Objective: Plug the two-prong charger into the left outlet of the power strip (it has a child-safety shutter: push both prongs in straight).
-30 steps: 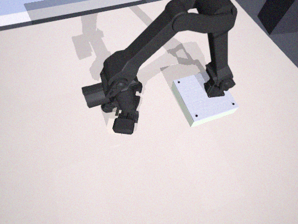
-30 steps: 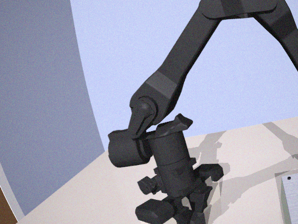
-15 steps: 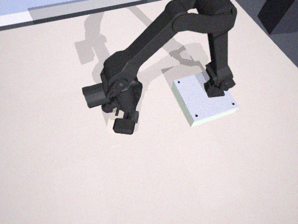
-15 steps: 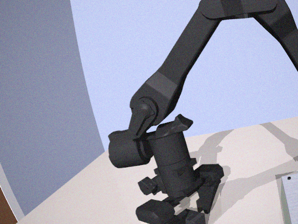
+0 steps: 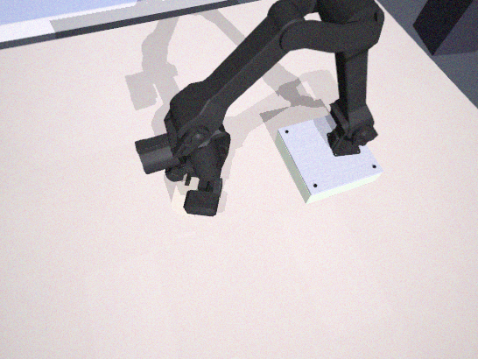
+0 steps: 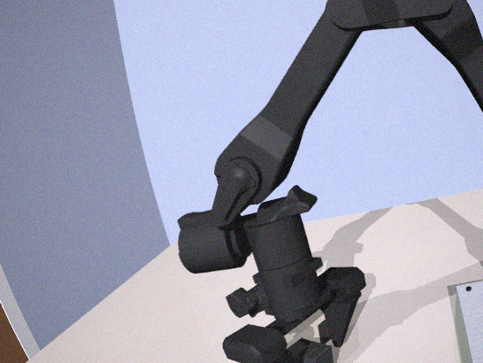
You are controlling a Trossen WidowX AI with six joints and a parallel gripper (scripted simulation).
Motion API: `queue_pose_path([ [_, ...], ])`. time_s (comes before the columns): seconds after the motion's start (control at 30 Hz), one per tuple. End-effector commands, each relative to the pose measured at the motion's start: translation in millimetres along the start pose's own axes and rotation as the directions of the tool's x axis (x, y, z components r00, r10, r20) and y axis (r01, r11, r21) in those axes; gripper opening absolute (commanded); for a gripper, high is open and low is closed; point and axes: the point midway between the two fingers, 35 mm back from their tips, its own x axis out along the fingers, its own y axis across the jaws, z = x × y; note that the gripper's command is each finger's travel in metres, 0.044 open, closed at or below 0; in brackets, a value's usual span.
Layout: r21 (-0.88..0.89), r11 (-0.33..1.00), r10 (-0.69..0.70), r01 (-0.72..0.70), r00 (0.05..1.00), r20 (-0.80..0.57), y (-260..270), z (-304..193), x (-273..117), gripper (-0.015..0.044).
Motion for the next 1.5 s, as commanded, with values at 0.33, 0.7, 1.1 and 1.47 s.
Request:
queue_pose_path([
  [0.33, 0.005, 1.000, 0.001, -0.001, 1.000, 0.016, 0, -3, -1, 0.0440],
  [0.7, 0.005, 1.000, 0.001, -0.001, 1.000, 0.019, 0, -9, 0, 0.0440],
  [1.1, 0.005, 1.000, 0.001, -0.002, 1.000, 0.019, 1, -24, 1, 0.0440],
  [1.47, 0.005, 1.000, 0.002, -0.002, 1.000, 0.019, 2, -37, 3, 0.0440],
])
